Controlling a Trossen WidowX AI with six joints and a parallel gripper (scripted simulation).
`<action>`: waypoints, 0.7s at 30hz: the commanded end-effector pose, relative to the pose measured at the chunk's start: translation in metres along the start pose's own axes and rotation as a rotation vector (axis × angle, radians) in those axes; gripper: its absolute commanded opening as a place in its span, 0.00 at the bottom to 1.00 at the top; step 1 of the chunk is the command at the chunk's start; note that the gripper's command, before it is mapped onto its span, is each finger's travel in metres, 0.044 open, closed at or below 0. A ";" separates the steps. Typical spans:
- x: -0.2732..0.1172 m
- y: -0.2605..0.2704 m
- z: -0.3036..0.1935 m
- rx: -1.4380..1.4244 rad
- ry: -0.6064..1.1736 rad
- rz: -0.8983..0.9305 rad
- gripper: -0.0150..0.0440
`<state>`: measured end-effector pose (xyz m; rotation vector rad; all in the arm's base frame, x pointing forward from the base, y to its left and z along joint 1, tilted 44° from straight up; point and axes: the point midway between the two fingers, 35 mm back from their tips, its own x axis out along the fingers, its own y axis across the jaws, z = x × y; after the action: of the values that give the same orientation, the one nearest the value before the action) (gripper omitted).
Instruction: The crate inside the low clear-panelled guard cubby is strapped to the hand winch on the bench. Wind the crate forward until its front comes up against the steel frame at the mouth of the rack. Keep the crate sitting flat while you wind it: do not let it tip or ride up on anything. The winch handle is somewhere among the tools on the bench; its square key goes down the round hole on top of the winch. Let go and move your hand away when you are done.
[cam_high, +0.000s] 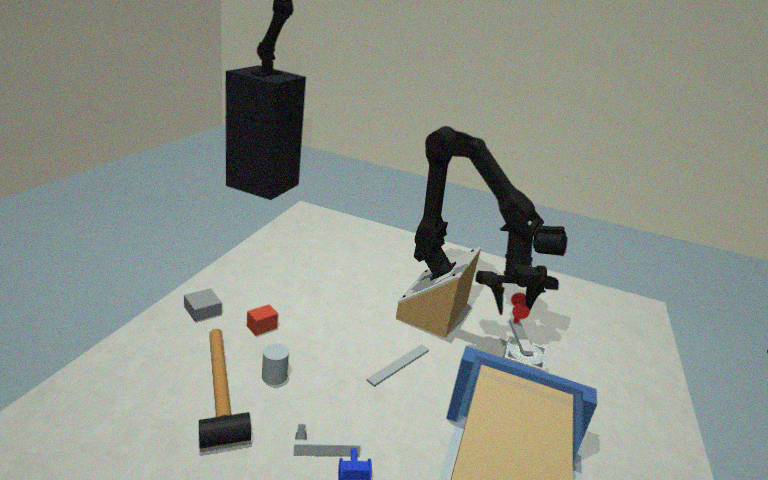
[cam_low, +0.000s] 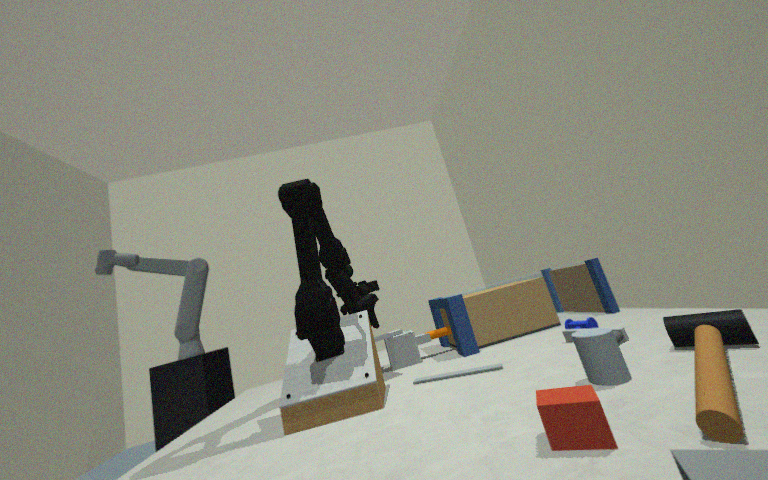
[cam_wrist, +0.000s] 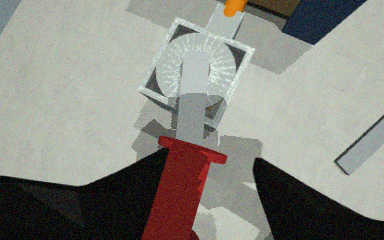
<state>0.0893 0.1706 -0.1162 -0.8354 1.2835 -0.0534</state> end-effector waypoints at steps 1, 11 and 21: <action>0.000 -0.001 0.000 -0.002 -0.001 -0.006 0.92; -0.038 0.002 0.018 -0.001 0.000 -0.003 1.00; -0.074 -0.003 0.026 -0.002 0.001 -0.002 1.00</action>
<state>0.0914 0.2113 -0.0660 -0.8478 1.2835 -0.0565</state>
